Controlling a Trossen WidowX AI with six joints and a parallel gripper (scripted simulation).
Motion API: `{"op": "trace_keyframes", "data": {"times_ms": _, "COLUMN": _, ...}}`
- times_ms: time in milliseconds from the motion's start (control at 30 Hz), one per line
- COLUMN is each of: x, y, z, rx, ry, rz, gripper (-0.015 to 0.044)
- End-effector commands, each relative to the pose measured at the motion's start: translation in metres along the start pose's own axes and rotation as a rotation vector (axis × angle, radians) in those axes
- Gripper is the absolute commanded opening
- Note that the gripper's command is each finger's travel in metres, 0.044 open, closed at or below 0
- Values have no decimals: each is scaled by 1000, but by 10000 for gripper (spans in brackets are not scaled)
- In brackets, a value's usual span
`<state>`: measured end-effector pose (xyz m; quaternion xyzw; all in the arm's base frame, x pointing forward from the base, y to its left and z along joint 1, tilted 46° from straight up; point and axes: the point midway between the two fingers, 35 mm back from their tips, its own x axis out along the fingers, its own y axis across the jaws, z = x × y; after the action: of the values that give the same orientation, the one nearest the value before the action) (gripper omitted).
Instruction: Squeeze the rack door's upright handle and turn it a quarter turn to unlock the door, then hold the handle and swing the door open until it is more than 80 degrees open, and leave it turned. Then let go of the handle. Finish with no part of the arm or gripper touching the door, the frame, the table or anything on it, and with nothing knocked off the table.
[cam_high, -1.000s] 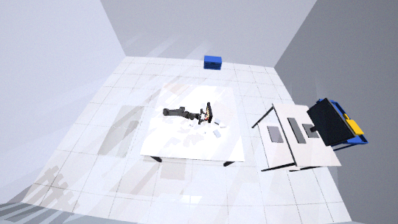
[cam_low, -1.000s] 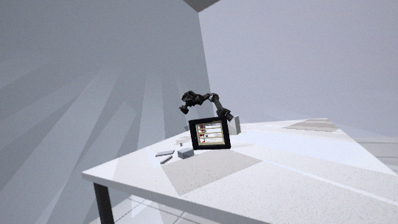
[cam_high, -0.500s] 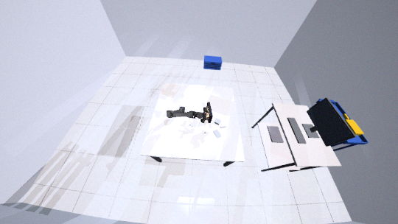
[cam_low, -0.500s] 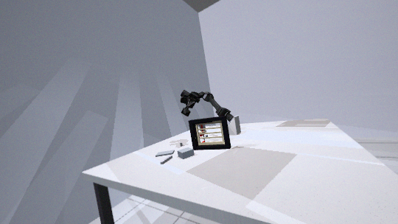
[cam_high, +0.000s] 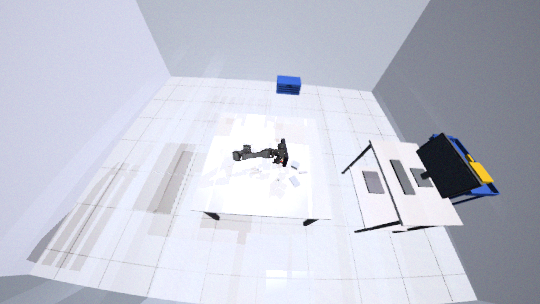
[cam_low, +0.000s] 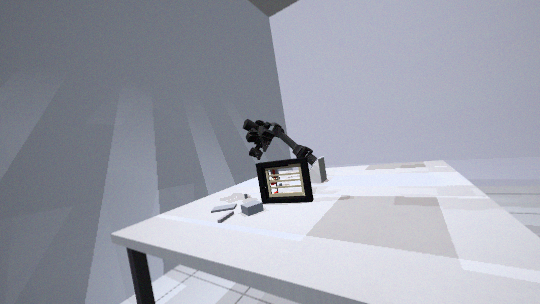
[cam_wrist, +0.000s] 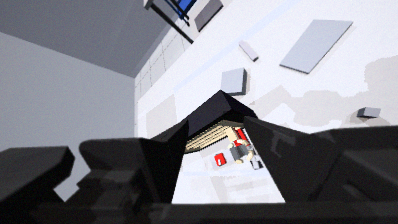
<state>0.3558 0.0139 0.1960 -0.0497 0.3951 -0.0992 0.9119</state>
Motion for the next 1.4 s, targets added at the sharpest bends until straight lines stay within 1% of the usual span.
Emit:
{"op": "trace_keyframes", "data": {"times_ms": 0, "x": 4, "y": 5, "z": -6, "rx": -28, "ry": 76, "rz": -35, "gripper": 297}}
{"op": "trace_keyframes", "data": {"times_ms": 433, "x": 14, "y": 15, "z": -31, "rx": -188, "ry": 352, "rz": -198, "gripper": 297}}
{"op": "trace_keyframes", "data": {"times_ms": 833, "x": 11, "y": 21, "z": -42, "rx": -391, "ry": 551, "rz": -370, "gripper": 297}}
{"op": "trace_keyframes", "data": {"times_ms": 1100, "x": 7, "y": 26, "z": -42, "rx": -538, "ry": 644, "rz": -481, "gripper": 297}}
{"op": "trace_keyframes", "data": {"times_ms": 1367, "x": 12, "y": 23, "z": -45, "rx": -542, "ry": 651, "rz": -483, "gripper": 297}}
